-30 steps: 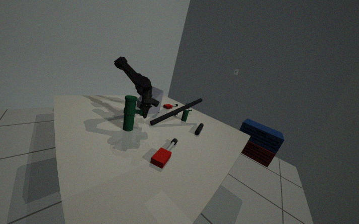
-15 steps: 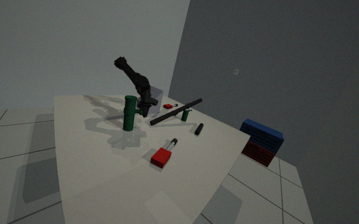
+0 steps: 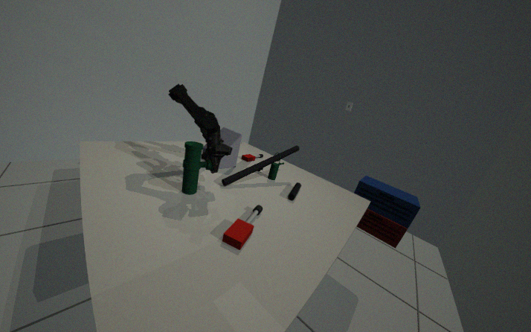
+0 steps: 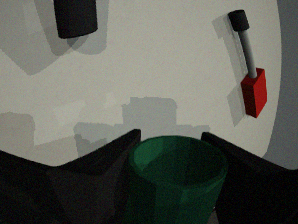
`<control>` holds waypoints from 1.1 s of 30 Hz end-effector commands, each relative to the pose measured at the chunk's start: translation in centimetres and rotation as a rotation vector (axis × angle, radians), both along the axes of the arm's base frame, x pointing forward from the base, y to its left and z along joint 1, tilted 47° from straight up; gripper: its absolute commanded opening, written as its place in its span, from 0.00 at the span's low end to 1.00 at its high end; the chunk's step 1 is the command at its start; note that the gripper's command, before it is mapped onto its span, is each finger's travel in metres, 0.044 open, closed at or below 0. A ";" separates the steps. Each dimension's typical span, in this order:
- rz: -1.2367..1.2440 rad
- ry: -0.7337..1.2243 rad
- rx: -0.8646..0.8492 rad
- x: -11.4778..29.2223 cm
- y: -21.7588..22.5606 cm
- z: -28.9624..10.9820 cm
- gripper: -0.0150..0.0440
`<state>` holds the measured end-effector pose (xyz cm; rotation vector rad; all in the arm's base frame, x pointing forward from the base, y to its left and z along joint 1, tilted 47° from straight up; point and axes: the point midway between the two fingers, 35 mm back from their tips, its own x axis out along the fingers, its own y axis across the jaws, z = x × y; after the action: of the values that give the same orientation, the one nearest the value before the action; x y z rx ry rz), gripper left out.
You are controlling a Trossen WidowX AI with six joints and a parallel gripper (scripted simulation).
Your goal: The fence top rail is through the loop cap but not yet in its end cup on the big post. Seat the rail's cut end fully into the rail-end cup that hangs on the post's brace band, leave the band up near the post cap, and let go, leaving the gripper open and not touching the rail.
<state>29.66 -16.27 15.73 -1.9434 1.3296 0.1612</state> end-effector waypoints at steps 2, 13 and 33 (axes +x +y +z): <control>0.037 0.039 0.000 -0.5 0.2 -0.1 0.25; 0.085 0.091 0.002 -1.2 0.3 -0.2 0.25; 0.128 0.137 0.004 -1.7 0.4 -0.2 0.25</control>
<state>27.88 -15.96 15.50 -2.0516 1.2881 0.3766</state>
